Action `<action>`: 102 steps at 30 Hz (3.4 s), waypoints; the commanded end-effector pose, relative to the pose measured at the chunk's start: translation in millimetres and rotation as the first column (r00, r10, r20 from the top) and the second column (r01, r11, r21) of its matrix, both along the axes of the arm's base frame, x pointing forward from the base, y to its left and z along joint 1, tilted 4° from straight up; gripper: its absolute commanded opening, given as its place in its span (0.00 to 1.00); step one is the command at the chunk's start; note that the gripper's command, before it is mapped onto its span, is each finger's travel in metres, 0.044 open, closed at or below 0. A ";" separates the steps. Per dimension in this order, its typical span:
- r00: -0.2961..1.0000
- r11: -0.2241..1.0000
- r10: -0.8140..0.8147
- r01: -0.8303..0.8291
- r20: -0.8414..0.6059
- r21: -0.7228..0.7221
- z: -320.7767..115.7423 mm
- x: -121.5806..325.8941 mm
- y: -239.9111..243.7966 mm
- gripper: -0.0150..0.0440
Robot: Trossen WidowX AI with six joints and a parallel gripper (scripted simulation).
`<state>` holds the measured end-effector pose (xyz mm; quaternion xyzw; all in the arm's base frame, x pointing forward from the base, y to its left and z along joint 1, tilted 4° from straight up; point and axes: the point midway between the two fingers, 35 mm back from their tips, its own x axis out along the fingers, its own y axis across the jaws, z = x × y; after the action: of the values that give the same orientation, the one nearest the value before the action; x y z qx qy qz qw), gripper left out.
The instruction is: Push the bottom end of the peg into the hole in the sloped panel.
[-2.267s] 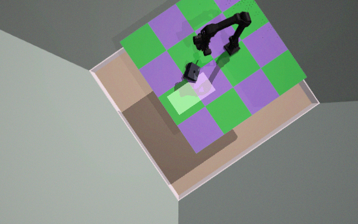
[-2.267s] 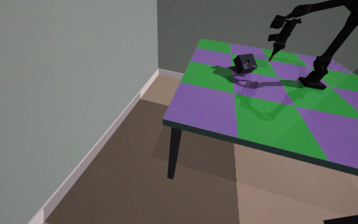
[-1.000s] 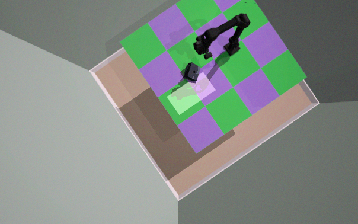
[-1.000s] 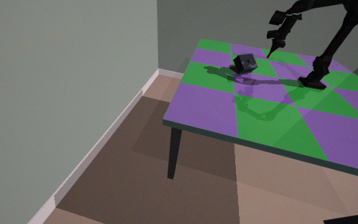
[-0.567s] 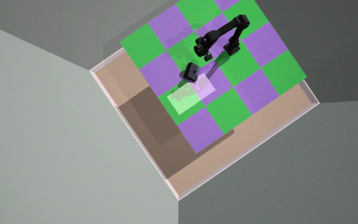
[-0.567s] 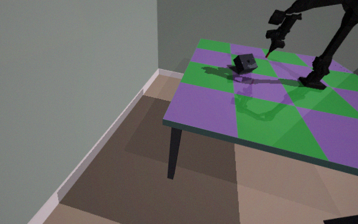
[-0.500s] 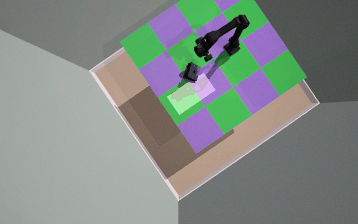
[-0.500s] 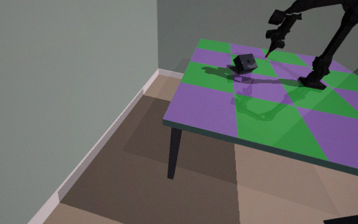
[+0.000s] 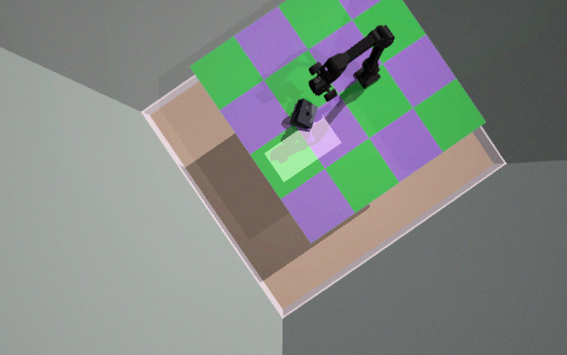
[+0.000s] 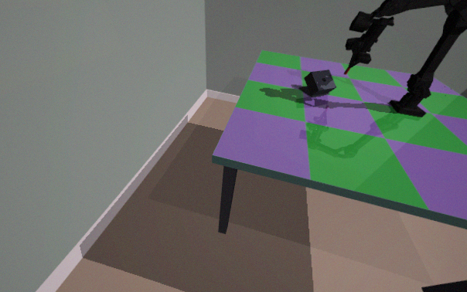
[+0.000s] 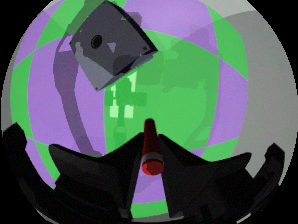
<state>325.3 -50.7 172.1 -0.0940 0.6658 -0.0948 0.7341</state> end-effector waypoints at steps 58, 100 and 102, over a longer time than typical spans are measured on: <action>0.965 0.946 0.257 -0.241 0.048 -0.217 22.8 42.7 80.1 0.25; 0.916 0.878 0.394 -0.349 0.079 -0.328 23.6 62.6 126.8 0.25; 0.915 0.877 0.395 -0.350 0.079 -0.330 20.9 64.3 125.9 0.25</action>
<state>387.4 78.0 198.7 -0.3218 0.5563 -0.0603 0.7637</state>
